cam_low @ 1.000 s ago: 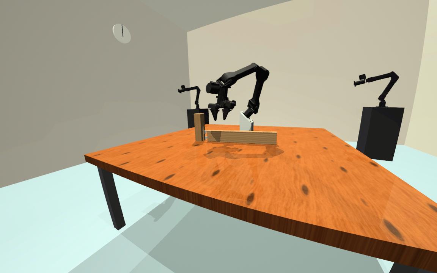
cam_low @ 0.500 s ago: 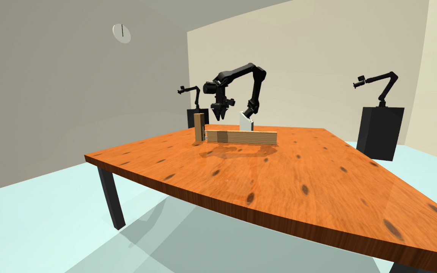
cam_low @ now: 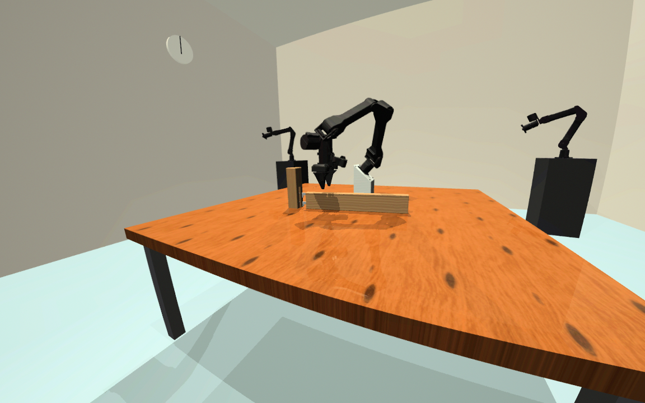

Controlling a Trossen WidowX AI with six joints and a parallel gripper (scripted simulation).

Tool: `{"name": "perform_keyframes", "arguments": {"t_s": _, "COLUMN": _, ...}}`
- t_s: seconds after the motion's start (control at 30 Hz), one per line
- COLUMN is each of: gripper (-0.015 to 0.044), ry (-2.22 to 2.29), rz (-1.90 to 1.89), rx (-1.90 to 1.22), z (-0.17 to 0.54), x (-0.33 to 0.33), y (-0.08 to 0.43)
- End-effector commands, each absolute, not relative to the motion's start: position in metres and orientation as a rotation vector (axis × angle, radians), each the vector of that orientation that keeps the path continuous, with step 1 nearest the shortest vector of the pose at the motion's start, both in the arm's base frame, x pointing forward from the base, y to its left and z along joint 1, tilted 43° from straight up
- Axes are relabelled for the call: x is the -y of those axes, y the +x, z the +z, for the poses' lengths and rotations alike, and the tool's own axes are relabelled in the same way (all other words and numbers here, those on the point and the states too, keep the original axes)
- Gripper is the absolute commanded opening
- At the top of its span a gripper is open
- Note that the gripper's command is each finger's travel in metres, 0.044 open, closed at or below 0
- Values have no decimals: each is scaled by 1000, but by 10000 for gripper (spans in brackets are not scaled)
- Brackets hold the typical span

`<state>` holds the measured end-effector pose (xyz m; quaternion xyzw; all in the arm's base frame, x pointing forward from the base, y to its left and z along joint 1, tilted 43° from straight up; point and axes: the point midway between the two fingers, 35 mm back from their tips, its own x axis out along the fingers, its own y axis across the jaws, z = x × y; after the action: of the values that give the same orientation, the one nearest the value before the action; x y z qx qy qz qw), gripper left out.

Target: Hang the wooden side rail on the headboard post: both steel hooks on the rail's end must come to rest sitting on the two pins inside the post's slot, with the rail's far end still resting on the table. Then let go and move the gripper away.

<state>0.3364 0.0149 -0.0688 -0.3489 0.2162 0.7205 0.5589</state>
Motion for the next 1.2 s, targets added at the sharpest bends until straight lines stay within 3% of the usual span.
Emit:
{"name": "perform_keyframes", "arguments": {"t_s": 0.0, "gripper": 440, "ry": -804, "rz": 1702, "rx": -515, "z": -74, "x": -19, "y": 333}}
{"name": "perform_keyframes", "arguments": {"t_s": 1.17, "gripper": 440, "ry": -803, "rz": 1702, "rx": -514, "z": -115, "x": -56, "y": 326}}
